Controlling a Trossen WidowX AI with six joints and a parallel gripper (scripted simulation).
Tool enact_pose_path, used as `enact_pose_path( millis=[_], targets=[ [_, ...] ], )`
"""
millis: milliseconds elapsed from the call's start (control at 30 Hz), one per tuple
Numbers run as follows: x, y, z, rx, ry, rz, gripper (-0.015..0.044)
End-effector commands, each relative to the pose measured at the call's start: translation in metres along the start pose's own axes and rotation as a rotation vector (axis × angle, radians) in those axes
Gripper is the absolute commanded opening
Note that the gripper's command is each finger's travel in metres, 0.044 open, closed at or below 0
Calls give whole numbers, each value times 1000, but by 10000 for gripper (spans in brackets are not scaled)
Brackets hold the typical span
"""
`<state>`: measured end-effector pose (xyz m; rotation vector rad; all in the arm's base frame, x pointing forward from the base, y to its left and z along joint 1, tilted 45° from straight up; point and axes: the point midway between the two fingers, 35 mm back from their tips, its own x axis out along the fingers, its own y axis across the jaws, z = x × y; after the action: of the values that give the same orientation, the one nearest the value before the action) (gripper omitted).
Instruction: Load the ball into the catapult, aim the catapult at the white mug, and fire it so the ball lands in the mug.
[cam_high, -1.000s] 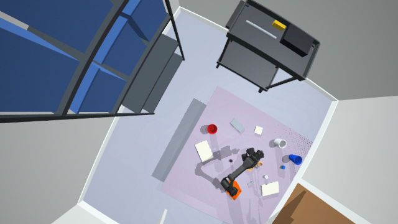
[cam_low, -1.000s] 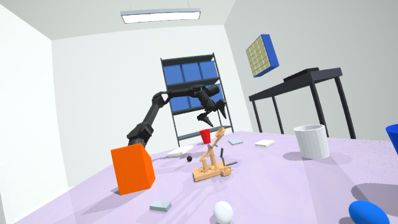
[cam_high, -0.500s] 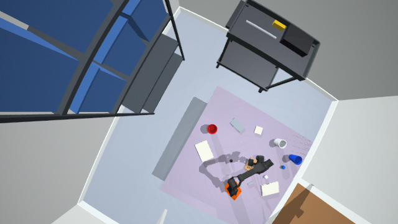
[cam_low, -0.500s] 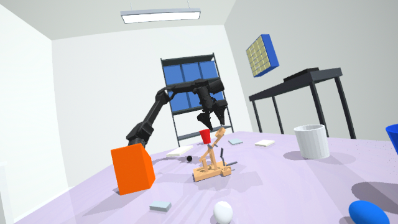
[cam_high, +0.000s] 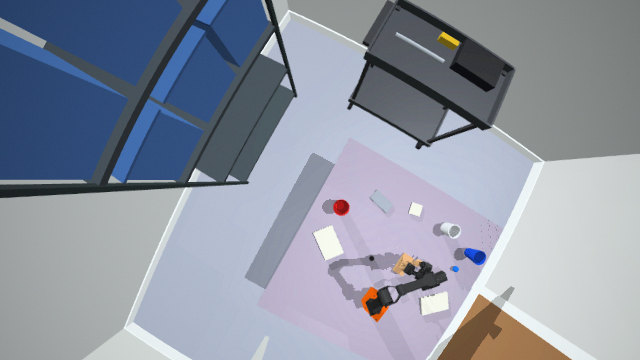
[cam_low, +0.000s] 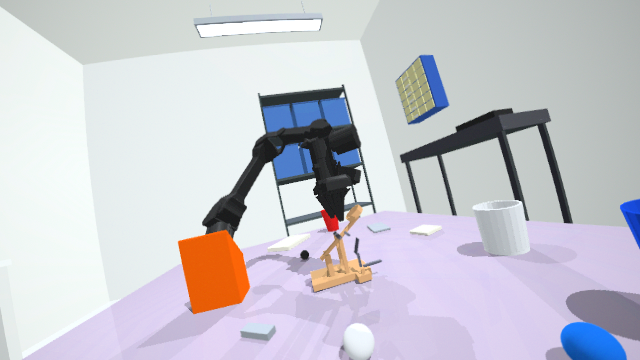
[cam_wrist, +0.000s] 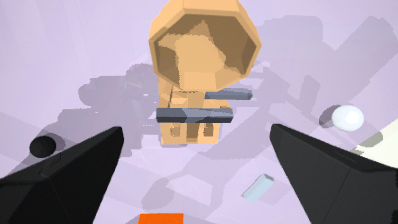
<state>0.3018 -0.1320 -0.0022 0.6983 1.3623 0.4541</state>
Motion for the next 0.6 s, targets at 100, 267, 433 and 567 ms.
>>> enact_pose_path(
  millis=[100, 267, 433, 567],
  targets=[
    [2, -1, -4, 34, 3, 21, 387],
    [2, -1, -4, 34, 3, 21, 256],
    [2, -1, -4, 34, 3, 21, 125],
    [2, -1, -4, 34, 3, 21, 20]
  ],
)
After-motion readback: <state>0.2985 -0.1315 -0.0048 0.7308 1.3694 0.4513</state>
